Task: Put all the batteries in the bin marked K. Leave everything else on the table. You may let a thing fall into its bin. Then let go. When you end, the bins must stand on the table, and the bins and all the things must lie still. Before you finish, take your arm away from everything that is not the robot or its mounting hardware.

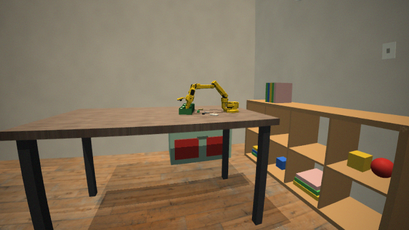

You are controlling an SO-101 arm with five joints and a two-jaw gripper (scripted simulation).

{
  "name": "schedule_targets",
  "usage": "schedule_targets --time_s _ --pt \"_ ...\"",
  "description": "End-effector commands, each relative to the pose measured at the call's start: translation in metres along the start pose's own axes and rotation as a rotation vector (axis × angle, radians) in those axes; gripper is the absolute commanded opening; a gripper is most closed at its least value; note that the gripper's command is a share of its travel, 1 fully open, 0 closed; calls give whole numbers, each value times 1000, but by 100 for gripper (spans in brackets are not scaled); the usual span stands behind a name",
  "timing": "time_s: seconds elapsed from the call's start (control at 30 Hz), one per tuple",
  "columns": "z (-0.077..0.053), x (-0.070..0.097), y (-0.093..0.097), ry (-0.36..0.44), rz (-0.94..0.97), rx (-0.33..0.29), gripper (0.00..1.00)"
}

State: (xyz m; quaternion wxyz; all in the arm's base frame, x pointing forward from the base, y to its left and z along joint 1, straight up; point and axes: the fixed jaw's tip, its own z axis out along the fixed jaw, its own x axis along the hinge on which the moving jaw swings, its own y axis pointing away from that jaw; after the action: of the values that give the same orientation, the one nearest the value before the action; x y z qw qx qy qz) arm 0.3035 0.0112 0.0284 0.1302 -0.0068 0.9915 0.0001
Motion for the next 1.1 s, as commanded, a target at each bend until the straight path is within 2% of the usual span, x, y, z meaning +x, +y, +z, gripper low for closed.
schedule_targets --time_s 0.0,0.23,0.47,0.53,0.8,1.07 --pt "-17 -12 3 -80 0 -4 16" --pt "-23 -13 3 -80 0 -4 16" --pt "-42 -14 3 -80 0 -4 16" --pt "-42 -14 3 -80 0 -4 16" --pt "-62 -12 3 -80 0 -4 16" --pt "-67 -11 3 -80 0 -4 16"
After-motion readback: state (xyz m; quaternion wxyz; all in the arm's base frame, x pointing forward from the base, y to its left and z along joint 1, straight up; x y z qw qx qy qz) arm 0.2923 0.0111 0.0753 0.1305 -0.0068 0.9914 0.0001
